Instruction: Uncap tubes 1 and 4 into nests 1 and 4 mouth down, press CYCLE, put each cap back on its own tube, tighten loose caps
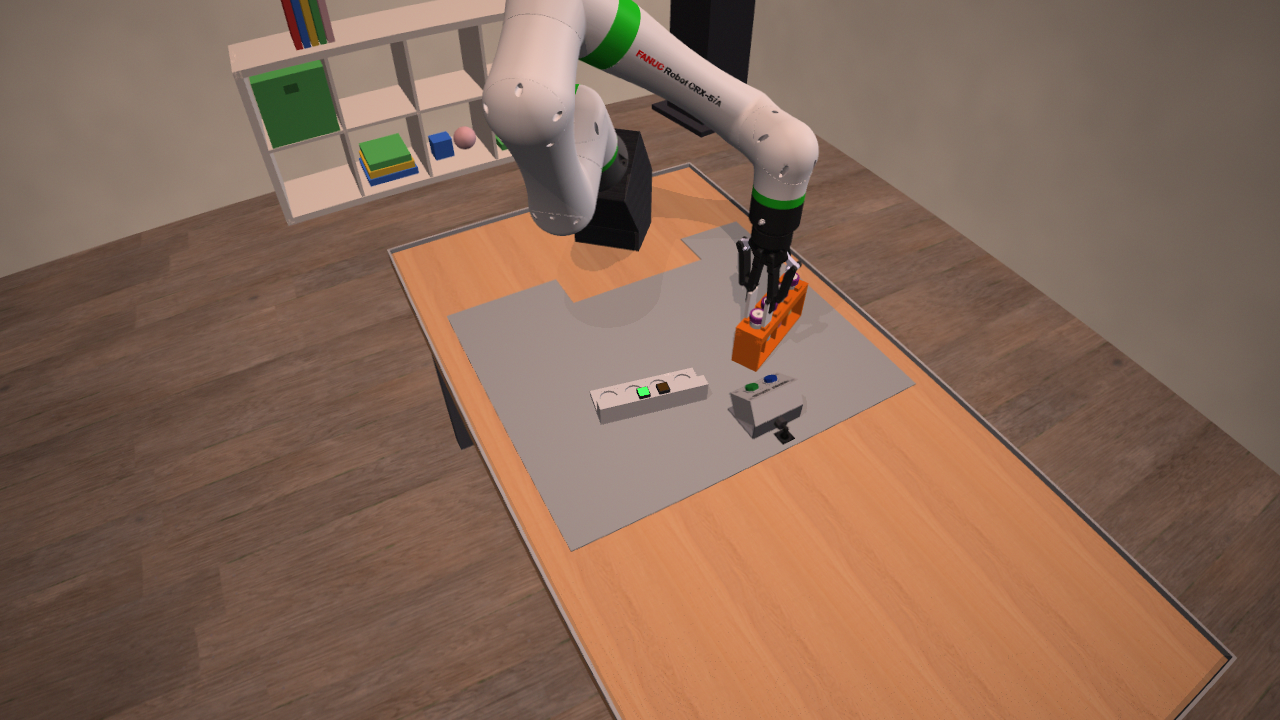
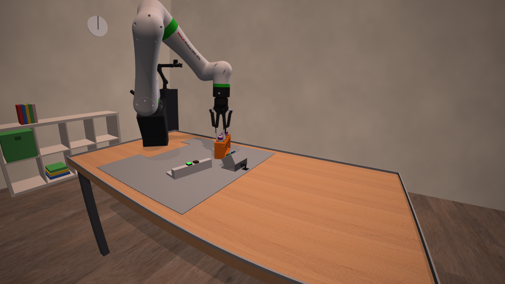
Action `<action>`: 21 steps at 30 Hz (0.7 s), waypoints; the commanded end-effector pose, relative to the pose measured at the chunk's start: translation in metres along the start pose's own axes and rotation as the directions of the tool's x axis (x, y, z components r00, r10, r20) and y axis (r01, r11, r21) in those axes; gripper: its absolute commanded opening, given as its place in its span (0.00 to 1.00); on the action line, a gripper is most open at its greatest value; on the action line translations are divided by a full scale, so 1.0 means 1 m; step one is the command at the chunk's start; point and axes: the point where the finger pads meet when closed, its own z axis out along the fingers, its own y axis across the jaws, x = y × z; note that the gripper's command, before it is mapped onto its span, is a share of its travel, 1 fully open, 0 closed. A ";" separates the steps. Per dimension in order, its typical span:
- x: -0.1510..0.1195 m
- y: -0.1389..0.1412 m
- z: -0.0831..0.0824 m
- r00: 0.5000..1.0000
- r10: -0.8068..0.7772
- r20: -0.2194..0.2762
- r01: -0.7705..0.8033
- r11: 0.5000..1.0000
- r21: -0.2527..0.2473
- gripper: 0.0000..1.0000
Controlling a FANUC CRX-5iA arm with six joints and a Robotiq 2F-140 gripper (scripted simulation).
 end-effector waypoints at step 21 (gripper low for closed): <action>0.000 0.000 0.001 0.948 0.319 -0.006 -0.318 0.948 0.010 0.35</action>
